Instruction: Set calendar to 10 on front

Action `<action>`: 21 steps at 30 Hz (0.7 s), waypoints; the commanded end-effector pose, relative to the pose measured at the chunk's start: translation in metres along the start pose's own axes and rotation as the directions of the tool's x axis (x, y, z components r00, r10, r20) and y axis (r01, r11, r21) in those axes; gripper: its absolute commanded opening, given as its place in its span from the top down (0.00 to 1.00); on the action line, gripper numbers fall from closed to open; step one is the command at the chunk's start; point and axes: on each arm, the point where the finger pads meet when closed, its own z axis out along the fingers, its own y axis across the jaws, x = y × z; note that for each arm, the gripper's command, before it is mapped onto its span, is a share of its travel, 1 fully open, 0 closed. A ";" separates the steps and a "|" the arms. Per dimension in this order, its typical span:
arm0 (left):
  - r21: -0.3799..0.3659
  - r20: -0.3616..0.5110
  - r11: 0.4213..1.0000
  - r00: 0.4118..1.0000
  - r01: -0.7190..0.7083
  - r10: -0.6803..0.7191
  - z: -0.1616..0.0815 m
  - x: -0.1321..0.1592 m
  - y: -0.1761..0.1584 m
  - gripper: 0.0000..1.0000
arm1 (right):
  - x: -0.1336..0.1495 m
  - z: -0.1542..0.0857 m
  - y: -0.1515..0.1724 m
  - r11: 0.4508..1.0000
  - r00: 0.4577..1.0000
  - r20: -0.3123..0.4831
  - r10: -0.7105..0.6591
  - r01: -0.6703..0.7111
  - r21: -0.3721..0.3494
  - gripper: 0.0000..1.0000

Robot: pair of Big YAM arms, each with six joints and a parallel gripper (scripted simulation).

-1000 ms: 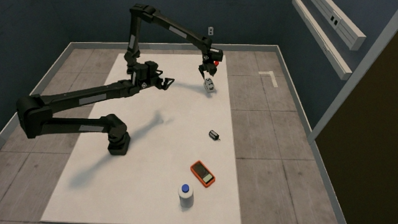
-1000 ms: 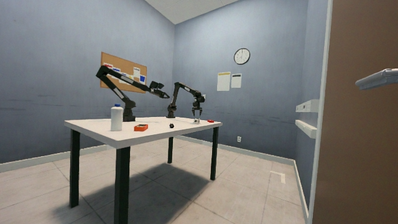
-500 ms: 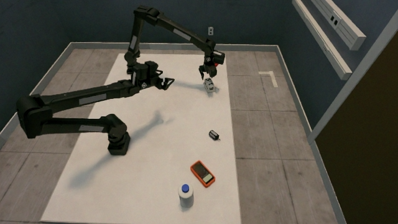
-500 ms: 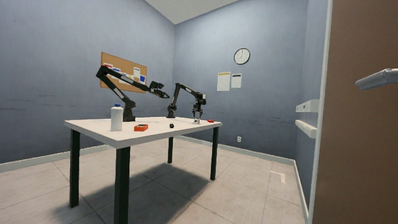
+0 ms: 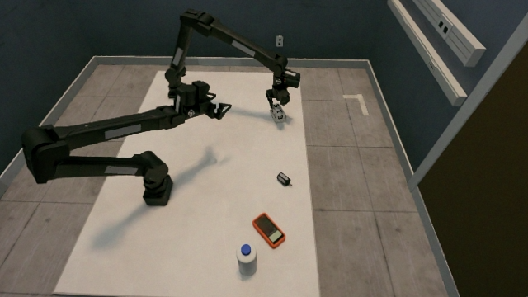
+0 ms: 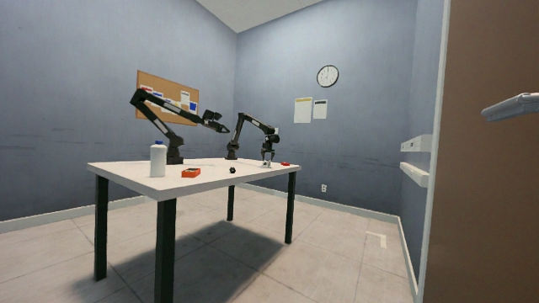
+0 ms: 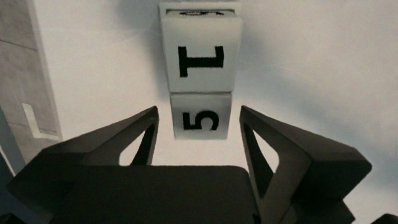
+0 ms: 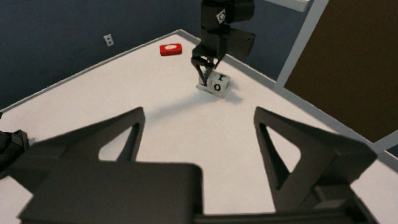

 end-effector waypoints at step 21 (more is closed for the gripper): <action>-0.023 0.019 1.000 1.000 -0.006 0.007 0.021 -0.007 0.010 0.31 | -0.008 0.001 -0.002 1.000 1.000 0.023 -0.007 0.007 0.005 0.00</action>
